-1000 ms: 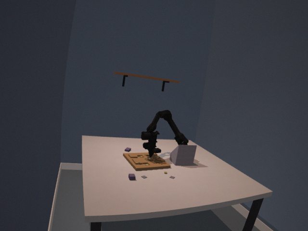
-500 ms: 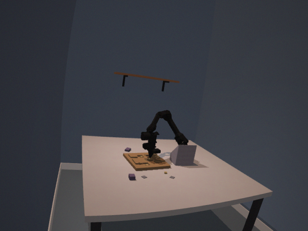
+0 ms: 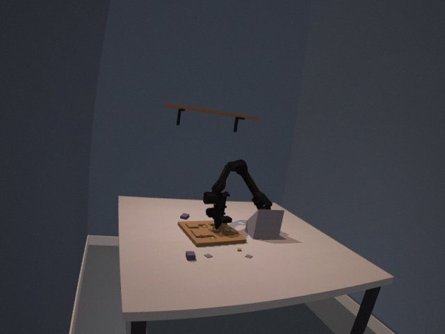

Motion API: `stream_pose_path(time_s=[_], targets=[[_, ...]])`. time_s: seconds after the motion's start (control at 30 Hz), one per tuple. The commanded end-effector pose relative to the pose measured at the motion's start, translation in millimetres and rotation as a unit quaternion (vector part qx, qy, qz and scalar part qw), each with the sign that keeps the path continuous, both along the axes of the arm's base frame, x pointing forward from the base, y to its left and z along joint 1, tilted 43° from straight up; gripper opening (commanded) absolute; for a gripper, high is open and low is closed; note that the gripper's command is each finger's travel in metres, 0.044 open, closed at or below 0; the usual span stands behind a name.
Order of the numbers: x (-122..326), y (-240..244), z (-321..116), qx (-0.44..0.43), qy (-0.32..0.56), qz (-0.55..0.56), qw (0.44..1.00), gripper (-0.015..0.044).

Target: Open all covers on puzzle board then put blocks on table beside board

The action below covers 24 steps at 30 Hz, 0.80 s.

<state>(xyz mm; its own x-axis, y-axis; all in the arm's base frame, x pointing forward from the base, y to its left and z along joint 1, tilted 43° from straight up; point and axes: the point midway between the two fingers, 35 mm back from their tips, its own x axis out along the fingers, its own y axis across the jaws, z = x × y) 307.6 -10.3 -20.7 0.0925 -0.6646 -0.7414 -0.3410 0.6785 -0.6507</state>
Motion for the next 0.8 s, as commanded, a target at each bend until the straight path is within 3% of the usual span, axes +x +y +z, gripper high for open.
stream_pose_path(time_s=[0.0,0.77], targets=[[-3.6,-3.0,-1.3,-0.002,0.004,0.002,1.0,0.0],[-4.4,-2.8,-1.5,-0.001,-0.005,-0.008,1.0,0.0]])
